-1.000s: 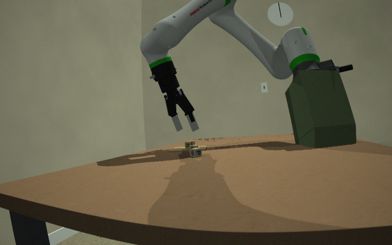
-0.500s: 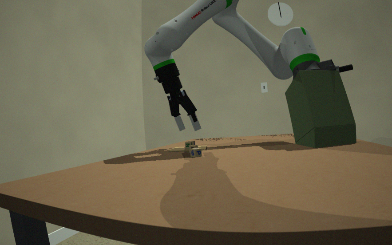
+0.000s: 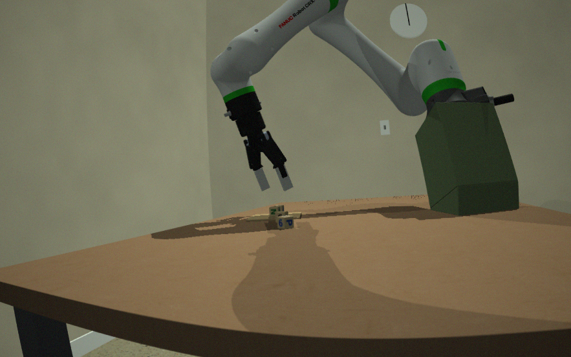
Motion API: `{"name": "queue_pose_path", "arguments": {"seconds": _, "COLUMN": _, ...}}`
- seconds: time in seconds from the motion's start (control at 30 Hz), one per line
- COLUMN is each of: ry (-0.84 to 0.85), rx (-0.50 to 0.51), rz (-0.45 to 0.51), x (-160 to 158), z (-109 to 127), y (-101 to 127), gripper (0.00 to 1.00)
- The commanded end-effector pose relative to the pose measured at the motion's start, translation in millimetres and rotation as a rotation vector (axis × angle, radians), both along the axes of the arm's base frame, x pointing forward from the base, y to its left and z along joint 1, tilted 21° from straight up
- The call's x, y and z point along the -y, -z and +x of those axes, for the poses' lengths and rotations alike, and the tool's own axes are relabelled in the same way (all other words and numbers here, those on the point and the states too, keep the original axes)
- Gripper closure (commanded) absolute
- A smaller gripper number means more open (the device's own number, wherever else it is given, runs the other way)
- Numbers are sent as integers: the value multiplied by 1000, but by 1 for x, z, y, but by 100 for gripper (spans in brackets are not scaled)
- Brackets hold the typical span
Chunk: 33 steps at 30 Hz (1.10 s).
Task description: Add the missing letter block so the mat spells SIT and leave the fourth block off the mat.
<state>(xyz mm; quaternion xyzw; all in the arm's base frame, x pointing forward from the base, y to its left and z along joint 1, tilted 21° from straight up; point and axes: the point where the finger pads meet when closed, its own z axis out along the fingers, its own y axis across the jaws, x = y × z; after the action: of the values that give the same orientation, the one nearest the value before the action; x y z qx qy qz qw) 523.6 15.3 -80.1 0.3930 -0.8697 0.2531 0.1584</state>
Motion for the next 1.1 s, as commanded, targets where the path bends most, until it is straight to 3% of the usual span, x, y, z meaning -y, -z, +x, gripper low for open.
{"name": "queue_pose_path", "arguments": {"seconds": 0.0, "ry": 0, "rx": 0, "rz": 0, "x": 0, "z": 0, "y": 0, "gripper": 0}}
{"name": "queue_pose_path", "arguments": {"seconds": 0.8, "ry": -1, "rx": 1, "rz": 1, "x": -1, "z": 0, "y": 0, "gripper": 0}}
{"name": "queue_pose_path", "arguments": {"seconds": 0.87, "ry": -22, "rx": 13, "rz": 16, "x": -20, "z": -5, "y": 3, "gripper": 0}}
{"name": "queue_pose_path", "arguments": {"seconds": 0.93, "ry": -71, "rx": 39, "rz": 54, "x": -64, "z": -19, "y": 8, "gripper": 0}}
{"name": "queue_pose_path", "arguments": {"seconds": 1.07, "ry": -113, "rx": 59, "rz": 91, "x": -102, "z": -36, "y": 13, "gripper": 0}}
